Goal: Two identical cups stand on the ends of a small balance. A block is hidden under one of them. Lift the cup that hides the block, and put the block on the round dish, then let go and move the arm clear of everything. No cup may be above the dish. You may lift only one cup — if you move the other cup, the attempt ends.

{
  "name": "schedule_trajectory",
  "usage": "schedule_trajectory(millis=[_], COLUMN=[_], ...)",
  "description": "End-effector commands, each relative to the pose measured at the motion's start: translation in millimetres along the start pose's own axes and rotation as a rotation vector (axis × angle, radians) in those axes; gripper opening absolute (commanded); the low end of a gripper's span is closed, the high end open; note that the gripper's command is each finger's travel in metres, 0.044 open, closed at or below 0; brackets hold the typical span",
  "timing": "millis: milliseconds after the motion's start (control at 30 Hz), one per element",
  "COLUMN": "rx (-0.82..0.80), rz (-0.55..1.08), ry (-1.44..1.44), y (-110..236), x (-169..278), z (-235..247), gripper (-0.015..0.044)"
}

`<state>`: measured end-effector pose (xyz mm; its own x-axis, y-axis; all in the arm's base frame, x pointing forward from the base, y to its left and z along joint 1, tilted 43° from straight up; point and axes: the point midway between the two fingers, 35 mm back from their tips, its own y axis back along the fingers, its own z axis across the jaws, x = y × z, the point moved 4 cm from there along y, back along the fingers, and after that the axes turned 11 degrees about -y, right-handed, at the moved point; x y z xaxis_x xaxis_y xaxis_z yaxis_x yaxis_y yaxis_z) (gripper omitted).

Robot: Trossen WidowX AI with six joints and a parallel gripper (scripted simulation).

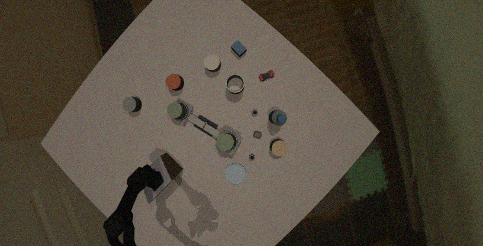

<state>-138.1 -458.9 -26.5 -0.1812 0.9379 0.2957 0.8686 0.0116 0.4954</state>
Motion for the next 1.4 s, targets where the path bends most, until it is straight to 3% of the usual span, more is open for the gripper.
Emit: schedule_trajectory(millis=[0, 667, 1367], rx=[-0.004, -0.463, -1.006], rz=[-0.003, -0.294, -0.577], ry=[0.003, 0.399, 0.782], y=[0.6, 85.1, 187.9], x=[0.1, 34.2, 126.0], z=[0.5, 65.8, 132.8], gripper=[0.0426, 0.0440, 0.0440])
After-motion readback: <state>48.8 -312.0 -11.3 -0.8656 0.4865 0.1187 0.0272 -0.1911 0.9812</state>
